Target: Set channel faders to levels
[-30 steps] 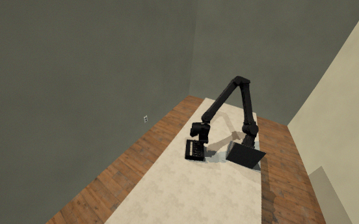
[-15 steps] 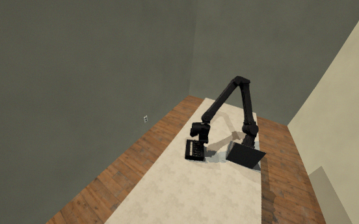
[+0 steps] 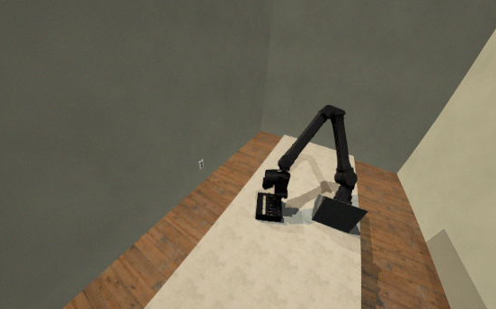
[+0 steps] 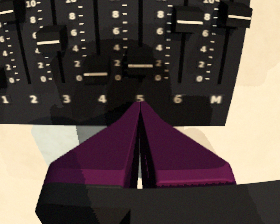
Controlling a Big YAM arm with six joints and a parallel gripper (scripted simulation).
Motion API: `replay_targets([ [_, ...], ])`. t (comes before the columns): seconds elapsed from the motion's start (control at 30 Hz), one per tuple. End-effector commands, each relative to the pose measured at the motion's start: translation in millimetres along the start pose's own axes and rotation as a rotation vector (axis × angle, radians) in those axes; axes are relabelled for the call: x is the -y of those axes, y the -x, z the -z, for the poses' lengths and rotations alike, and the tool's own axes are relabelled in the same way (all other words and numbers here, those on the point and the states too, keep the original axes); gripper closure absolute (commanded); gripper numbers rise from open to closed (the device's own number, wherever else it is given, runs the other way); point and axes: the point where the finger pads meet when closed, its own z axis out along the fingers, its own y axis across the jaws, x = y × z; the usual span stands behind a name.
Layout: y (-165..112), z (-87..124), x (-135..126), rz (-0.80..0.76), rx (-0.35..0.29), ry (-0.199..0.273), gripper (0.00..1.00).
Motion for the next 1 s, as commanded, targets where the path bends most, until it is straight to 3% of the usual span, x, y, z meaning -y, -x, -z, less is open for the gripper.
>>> replay_targets([
  [0.0, 6.6, -0.2, -0.2, -0.003, 0.022, -0.002, 1.0],
  [0.2, 2.5, -9.3, 0.0, -0.002, 0.008, -0.001, 1.0],
  [0.3, 3.3, -7.8, -1.9, 0.004, 0.014, -0.003, 1.0],
  [0.33, 9.4, 3.1, 2.1, -0.008, 0.045, -0.003, 1.0],
  [0.5, 5.2, -7.4, 2.4, -0.012, 0.021, 0.0, 1.0],
  [0.97, 5.5, -6.6, 0.3, -0.007, 0.024, -0.002, 1.0],
])
